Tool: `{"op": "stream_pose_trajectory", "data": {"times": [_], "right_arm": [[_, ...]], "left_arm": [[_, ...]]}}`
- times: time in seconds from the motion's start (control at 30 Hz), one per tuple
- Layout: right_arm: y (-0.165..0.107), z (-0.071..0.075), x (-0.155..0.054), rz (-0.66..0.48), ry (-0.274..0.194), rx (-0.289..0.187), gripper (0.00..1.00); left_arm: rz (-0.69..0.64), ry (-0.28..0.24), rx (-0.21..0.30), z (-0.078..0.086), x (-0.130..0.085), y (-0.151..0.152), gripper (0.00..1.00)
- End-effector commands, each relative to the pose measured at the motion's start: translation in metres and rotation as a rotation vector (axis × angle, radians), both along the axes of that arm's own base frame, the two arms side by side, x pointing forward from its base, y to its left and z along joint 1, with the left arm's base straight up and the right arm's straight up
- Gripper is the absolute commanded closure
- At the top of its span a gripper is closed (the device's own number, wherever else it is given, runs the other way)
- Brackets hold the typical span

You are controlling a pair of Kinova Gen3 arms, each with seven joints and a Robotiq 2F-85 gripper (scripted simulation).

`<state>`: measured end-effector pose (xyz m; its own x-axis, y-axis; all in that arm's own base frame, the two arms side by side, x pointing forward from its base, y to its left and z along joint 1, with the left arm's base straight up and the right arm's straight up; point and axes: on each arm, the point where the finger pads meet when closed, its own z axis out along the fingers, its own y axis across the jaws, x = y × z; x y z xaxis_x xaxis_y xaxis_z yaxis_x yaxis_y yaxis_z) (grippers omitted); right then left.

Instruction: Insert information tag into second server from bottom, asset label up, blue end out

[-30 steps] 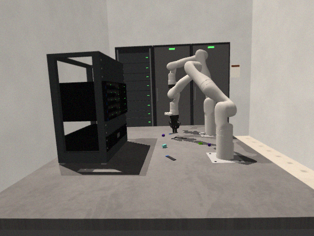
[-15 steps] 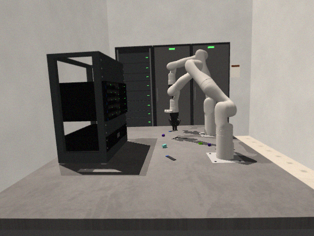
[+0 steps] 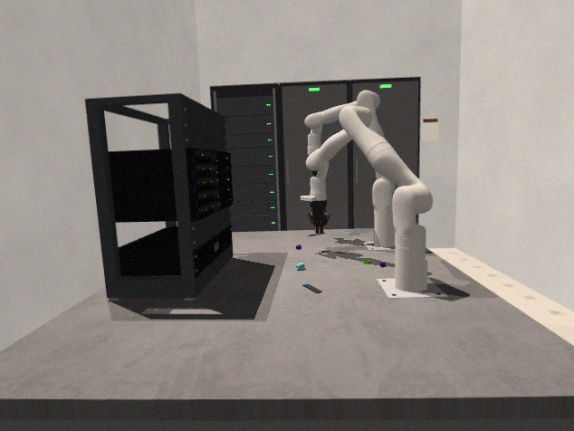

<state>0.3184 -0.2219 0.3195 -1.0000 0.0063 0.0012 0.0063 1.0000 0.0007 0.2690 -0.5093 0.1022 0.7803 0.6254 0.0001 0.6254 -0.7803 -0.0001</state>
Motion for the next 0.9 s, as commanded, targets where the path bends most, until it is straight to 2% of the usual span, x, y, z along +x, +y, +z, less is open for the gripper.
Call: {"op": "stream_pose_trajectory", "data": {"times": [0.0, 0.3, 0.6, 0.63, 0.87], "right_arm": [[0.000, 0.001, 0.000, 0.000, -0.001, -0.001, 0.002], [0.000, 0.001, 0.000, 0.000, -0.001, -0.001, 0.002], [0.000, 0.001, 0.000, 0.000, -0.001, -0.001, 0.002], [0.000, 0.001, 0.000, 0.000, -0.001, -0.001, 0.739], [0.000, 0.001, 0.000, 0.000, -0.001, -0.001, 0.739]], "left_arm": [[0.000, -0.001, -0.002, 0.006, 0.000, 0.000, 0.809], [0.000, -0.001, -0.002, 0.018, 0.000, 0.000, 0.809], [0.000, -0.001, -0.002, 0.018, 0.000, 0.000, 0.809], [0.001, -0.001, -0.002, 0.018, 0.001, 0.000, 0.809], [0.034, -0.005, 0.004, 0.021, 0.012, 0.009, 0.809]]}}
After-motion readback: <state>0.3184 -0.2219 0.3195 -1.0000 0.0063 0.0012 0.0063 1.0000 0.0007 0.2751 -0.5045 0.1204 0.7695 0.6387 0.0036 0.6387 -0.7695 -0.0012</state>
